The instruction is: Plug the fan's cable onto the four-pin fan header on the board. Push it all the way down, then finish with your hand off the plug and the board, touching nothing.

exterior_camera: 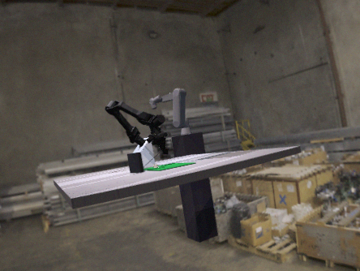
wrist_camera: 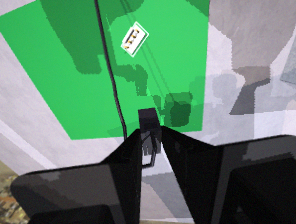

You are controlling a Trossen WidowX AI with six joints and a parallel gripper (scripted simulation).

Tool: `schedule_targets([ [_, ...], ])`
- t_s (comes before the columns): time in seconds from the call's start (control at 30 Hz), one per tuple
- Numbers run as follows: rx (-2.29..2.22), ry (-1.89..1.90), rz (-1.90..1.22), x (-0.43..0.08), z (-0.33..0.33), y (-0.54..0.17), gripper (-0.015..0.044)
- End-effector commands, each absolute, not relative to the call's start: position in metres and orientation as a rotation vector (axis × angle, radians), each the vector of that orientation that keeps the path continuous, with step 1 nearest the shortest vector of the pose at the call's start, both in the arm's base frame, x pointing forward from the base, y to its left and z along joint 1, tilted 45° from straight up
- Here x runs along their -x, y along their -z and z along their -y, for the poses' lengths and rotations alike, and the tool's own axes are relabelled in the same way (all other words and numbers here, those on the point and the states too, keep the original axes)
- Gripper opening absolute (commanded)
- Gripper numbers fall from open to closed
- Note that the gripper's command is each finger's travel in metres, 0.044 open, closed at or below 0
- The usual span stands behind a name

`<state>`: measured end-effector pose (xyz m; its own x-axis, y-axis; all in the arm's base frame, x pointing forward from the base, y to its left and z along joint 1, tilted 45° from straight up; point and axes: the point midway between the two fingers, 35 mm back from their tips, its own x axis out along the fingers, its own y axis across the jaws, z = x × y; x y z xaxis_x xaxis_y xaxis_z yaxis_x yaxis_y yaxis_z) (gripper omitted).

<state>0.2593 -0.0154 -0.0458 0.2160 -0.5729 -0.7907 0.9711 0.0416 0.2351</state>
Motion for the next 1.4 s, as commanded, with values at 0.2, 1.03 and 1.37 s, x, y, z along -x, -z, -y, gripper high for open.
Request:
schedule_targets([
  [0.2, -0.582, 1.178, -0.773, -0.269, 0.012, 0.045, 0.0000],
  [1.03, 0.167, 0.835, -1.224, -0.287, 0.013, 0.043, 0.0000],
  [1.37, 0.456, 0.656, -1.386, -0.294, 0.013, 0.042, 0.0000],
])
